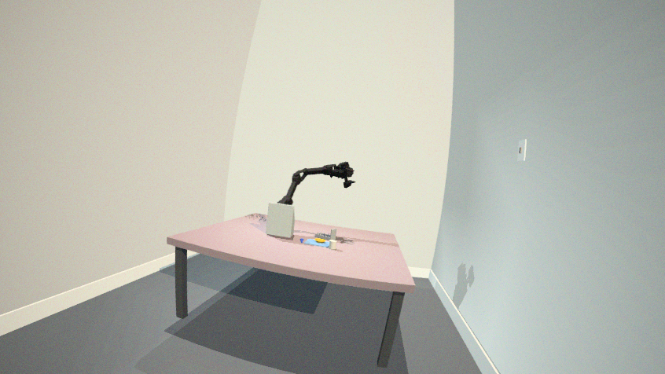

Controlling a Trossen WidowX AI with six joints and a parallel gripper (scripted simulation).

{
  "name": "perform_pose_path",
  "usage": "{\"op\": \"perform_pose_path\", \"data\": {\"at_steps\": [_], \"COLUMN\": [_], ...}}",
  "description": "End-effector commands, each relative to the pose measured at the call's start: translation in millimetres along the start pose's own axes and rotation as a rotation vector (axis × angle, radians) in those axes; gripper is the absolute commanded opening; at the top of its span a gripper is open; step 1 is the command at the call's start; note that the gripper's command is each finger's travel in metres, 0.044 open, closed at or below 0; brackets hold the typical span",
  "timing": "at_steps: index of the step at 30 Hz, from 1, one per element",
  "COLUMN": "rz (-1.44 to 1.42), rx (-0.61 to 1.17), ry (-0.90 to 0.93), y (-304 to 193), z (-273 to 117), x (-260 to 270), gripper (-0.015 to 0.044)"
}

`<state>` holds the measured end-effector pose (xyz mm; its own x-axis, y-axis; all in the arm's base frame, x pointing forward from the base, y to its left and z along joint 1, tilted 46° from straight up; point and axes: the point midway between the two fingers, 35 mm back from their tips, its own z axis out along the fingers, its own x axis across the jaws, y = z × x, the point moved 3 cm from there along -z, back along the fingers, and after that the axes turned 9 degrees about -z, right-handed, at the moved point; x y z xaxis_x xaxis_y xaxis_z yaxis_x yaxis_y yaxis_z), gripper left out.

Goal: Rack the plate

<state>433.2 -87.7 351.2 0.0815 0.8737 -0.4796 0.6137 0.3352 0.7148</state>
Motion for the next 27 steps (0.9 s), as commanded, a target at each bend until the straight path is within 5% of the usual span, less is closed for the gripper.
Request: {"op": "perform_pose_path", "data": {"at_steps": [1, 13, 27], "rz": [-0.051, -0.075, 0.024], "rx": [0.119, 0.387, 0.627], "ry": [0.104, 0.397, 0.778], "y": [-35, -129, -233], "z": [33, 88, 111], "x": [12, 38, 71], "gripper": [0.0400, 0.0400, 0.0400]}}
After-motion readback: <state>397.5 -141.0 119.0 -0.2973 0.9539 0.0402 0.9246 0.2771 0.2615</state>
